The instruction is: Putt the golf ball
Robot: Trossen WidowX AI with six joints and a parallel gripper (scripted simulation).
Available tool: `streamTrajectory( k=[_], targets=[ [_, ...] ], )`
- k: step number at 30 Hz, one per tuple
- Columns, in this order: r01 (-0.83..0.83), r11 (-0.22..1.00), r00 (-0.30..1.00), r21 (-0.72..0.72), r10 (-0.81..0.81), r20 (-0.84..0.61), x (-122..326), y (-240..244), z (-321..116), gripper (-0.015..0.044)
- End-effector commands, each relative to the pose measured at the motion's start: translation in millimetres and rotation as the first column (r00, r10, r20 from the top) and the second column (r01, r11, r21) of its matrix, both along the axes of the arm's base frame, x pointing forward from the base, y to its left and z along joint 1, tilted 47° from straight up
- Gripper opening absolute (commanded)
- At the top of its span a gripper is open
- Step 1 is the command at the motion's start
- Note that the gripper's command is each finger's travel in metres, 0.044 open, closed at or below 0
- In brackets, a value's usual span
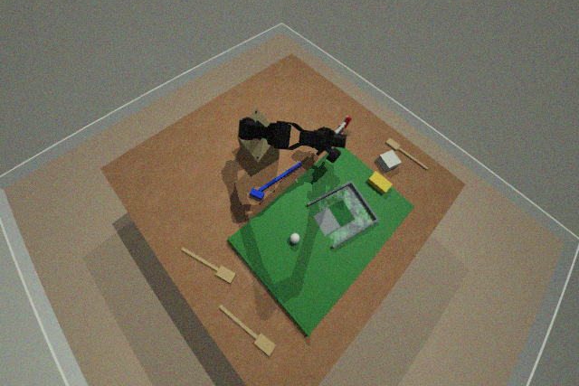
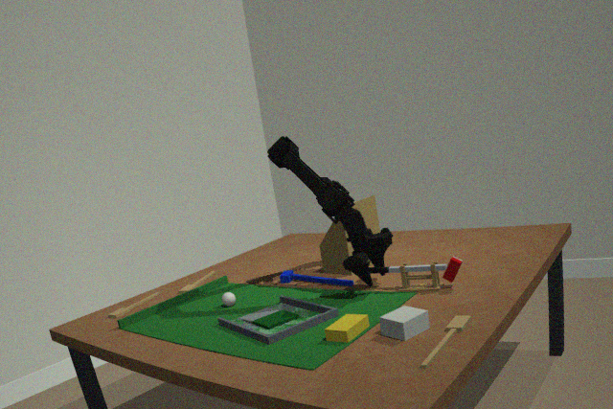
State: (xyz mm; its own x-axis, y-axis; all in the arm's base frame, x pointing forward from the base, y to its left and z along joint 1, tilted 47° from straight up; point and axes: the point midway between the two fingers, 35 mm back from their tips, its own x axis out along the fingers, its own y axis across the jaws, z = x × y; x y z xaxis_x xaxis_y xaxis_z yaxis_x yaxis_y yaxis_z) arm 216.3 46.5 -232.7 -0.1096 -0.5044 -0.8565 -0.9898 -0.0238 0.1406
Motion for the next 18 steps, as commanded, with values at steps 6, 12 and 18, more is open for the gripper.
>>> streamTrajectory(
  k=[6, 12, 18],
  targets=[
    [0.0, 1.0, 1.0, 0.001, 0.0, 0.001, 0.4, 0.6, 0.4, 0.023],
    [0.0, 1.0, 1.0, 0.001, 0.0, 0.001, 0.4, 0.6, 0.4, 0.0073],
    [0.0, 1.0, 1.0, 0.001, 0.0, 0.001, 0.4, 0.6, 0.4, 0.0013]
  ],
)
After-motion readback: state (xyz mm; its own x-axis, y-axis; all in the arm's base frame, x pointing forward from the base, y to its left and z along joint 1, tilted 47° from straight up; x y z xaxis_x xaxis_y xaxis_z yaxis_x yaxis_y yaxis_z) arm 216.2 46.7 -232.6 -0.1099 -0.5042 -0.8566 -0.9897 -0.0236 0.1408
